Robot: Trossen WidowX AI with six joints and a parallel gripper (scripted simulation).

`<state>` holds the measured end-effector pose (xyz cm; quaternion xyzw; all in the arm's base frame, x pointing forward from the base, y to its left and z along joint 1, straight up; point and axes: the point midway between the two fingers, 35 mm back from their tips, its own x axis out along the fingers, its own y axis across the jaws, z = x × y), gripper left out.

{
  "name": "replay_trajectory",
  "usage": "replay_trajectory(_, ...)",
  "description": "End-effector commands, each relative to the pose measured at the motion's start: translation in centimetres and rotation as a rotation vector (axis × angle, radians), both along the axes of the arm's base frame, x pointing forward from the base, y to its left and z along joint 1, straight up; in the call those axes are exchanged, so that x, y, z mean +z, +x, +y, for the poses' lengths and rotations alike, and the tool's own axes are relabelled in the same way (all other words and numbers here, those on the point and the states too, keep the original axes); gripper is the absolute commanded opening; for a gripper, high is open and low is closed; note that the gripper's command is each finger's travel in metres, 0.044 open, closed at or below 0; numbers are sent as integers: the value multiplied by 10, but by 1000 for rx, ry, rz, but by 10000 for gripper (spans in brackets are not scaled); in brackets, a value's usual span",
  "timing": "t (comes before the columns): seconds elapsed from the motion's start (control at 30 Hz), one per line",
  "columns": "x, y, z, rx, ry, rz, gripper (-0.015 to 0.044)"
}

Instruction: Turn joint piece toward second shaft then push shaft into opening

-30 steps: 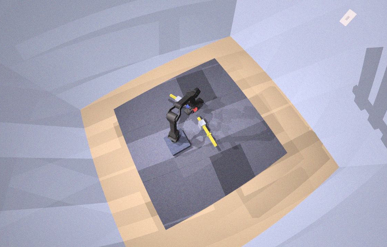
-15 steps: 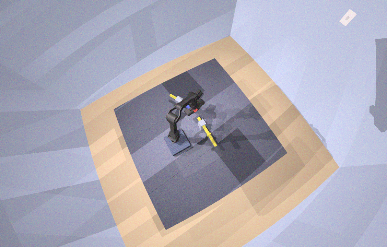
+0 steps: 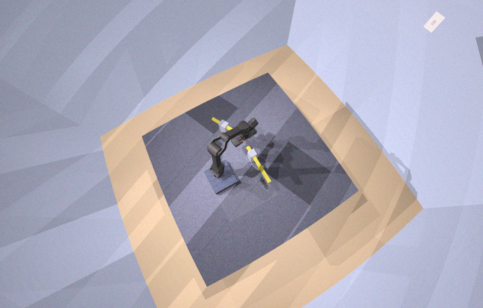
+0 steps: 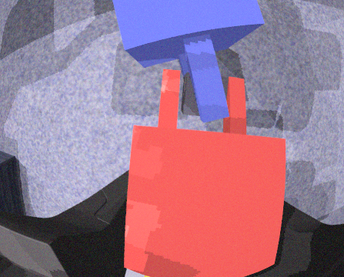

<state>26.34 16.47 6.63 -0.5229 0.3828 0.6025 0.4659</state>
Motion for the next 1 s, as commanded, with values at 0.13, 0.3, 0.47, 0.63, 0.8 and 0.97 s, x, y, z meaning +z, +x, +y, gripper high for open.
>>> replay_trajectory(0.13,-4,-1,-1,-23,84,23,0)
replay_trajectory(0.3,-4,-1,-1,-24,97,26,0)
replay_trajectory(0.47,-4,-1,-1,-23,98,25,0)
replay_trajectory(0.63,-4,-1,-1,-22,98,25,0)
replay_trajectory(0.8,-4,-1,-1,-23,99,26,0)
replay_trajectory(0.97,-5,-1,-1,-23,100,26,0)
